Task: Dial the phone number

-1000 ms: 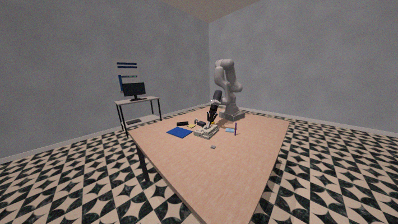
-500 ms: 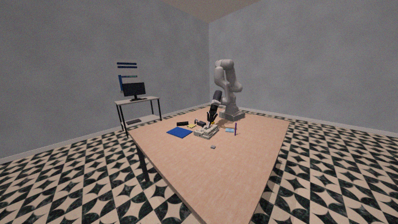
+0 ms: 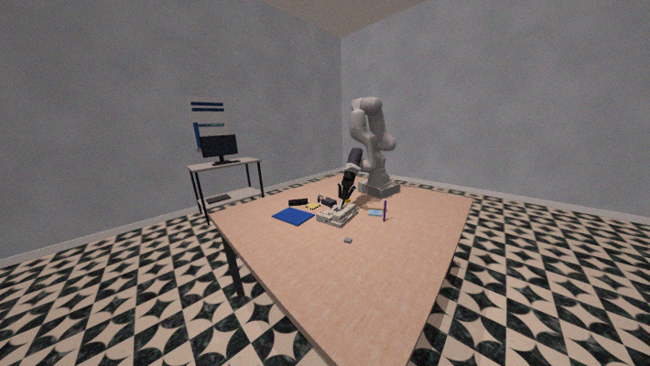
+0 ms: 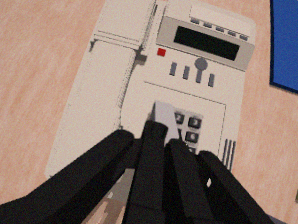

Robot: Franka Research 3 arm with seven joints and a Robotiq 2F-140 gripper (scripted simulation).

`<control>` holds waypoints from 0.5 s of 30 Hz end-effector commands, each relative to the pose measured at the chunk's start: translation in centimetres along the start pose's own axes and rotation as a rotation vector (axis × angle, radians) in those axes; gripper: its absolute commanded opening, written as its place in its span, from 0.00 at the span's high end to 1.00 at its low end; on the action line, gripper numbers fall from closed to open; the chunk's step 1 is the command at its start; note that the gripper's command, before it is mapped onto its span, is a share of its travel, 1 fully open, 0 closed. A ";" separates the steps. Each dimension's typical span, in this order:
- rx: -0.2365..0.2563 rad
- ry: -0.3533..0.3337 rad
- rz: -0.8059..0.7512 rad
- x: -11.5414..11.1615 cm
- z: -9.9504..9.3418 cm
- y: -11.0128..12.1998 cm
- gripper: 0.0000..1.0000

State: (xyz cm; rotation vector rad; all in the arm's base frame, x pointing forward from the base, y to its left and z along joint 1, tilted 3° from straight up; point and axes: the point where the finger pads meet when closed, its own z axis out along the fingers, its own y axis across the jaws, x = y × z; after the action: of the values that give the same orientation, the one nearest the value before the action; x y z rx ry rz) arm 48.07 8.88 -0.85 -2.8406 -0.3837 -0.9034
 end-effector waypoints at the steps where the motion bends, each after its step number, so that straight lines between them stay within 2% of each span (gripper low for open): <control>1: -0.002 0.004 -0.004 0.1 0.1 0.1 1.00; 15: -0.002 0.004 -0.004 0.5 -0.4 0.1 1.00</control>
State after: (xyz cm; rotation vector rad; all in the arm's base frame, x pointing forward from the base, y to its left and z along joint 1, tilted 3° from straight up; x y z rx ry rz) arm 48.29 8.89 -0.46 -2.8383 -0.3856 -0.9136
